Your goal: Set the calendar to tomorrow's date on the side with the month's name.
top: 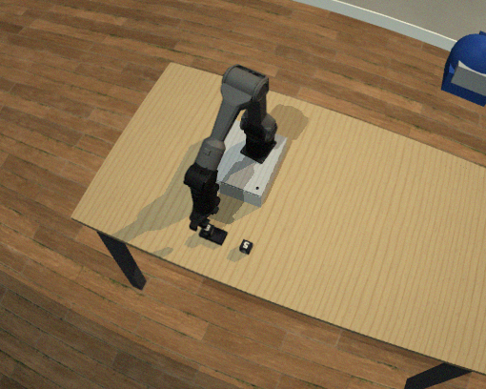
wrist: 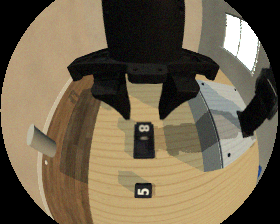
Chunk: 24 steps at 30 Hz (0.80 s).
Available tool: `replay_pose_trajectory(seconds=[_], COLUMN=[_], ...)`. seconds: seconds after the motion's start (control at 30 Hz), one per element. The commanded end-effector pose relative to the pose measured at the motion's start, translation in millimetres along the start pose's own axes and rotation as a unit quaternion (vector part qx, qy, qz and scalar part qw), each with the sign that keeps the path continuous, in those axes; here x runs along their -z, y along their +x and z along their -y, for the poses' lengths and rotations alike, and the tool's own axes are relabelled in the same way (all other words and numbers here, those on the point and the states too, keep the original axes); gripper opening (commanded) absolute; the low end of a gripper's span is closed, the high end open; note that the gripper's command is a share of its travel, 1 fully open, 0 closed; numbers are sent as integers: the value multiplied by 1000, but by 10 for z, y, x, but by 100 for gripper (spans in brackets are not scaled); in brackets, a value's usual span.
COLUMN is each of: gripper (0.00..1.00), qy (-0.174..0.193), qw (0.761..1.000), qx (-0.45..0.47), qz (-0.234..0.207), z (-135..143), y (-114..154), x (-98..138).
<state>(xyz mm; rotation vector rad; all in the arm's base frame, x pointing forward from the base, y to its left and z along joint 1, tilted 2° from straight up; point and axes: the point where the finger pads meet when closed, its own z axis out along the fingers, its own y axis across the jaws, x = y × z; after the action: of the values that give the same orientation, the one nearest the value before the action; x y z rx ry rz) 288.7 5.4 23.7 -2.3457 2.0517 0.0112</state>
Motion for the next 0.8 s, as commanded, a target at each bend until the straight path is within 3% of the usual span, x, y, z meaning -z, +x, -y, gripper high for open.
replay_pose_trajectory(seconds=[0.0, 0.77], gripper=[59, 59], qy=[-1, -1], qw=[1000, 1000], qx=[0, 0], qz=[1, 1], z=[2, -2], y=[3, 14], x=[-18, -334])
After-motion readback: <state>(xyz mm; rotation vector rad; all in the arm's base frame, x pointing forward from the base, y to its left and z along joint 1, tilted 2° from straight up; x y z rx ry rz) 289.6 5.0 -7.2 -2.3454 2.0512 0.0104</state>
